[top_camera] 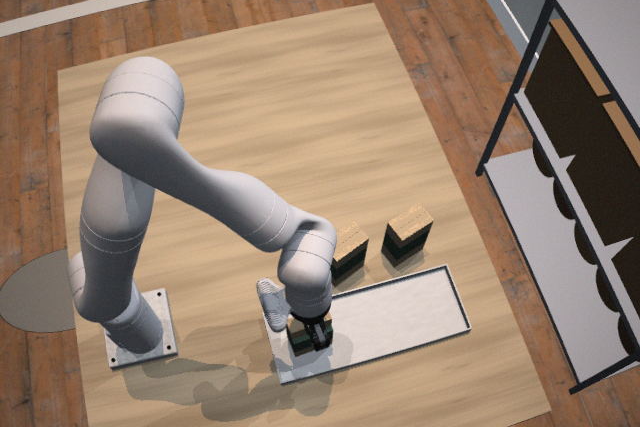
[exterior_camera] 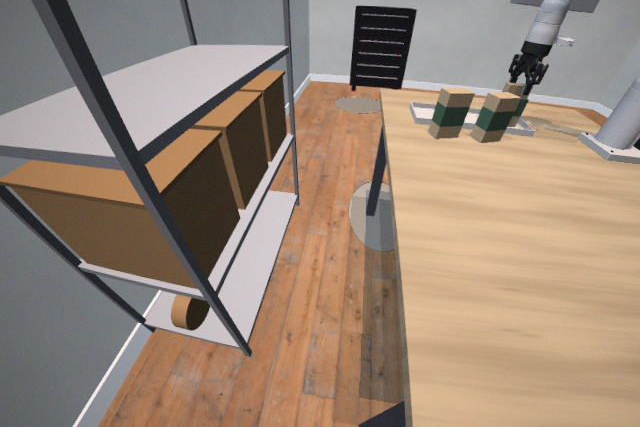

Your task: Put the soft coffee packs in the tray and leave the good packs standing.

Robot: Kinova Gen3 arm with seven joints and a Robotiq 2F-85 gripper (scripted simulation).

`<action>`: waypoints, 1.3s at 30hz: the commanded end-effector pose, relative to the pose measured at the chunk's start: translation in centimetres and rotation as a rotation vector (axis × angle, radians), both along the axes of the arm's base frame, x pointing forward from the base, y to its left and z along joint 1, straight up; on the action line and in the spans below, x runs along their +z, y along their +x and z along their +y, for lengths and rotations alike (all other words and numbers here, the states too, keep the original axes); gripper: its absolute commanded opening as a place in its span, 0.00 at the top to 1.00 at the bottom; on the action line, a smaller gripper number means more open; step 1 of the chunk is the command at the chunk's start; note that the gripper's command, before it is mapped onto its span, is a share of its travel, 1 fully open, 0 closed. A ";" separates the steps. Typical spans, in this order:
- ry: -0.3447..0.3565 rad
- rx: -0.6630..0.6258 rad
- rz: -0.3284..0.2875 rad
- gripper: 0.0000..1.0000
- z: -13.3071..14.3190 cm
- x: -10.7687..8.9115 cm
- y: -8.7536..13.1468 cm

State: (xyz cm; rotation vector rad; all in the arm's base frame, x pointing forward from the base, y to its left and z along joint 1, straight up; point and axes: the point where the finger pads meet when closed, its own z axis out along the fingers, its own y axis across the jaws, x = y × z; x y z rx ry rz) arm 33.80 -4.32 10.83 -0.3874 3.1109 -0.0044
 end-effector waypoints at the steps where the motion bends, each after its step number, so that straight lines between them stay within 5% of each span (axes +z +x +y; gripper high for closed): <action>1: 0.000 0.000 -0.001 0.18 0.0 0.0 0.0; 39: 0.000 0.000 -0.001 0.18 0.0 0.9 0.0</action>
